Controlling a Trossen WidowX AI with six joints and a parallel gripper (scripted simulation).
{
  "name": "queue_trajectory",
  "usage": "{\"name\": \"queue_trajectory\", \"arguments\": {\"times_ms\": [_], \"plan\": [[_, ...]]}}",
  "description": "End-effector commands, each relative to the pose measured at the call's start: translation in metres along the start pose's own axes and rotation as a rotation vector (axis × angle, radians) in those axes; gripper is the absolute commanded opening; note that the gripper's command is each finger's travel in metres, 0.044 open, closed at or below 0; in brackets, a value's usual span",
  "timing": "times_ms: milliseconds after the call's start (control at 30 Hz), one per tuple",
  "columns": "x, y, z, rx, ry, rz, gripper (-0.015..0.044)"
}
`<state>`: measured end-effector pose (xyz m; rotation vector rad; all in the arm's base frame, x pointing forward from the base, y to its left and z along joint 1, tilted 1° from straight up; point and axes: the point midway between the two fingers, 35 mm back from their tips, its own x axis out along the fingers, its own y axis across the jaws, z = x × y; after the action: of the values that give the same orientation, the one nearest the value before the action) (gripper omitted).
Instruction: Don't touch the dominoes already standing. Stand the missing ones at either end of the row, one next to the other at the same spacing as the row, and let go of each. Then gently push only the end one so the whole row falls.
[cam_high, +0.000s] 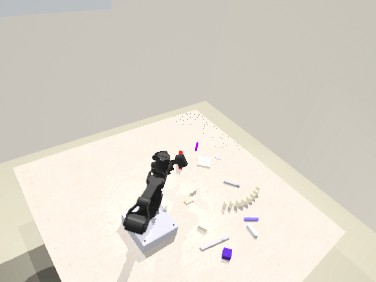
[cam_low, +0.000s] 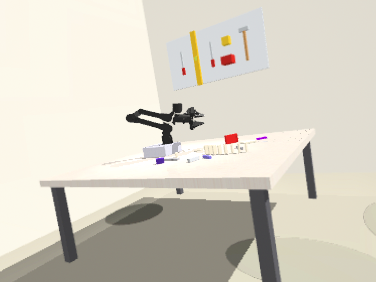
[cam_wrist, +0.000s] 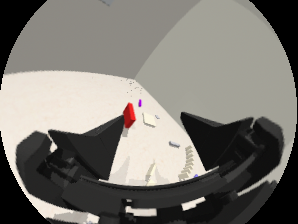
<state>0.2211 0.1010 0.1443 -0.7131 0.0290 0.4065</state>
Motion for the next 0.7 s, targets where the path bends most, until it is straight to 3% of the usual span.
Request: {"name": "queue_trajectory", "arguments": {"times_ms": [0, 167, 367, 533, 667], "plan": [[0.000, 0.000, -0.001, -0.017, 0.009, 0.003, 0.0426], [0.010, -0.008, -0.031, -0.438, 0.228, 0.133, 0.0440], [0.009, -0.018, -0.074, -0.943, 0.423, 0.474, 0.0440], [-0.001, -0.026, -0.108, -1.265, 0.428, 0.860, 0.0440], [-0.014, -0.033, -0.130, -1.444, 0.307, 1.179, 0.0440]]}}
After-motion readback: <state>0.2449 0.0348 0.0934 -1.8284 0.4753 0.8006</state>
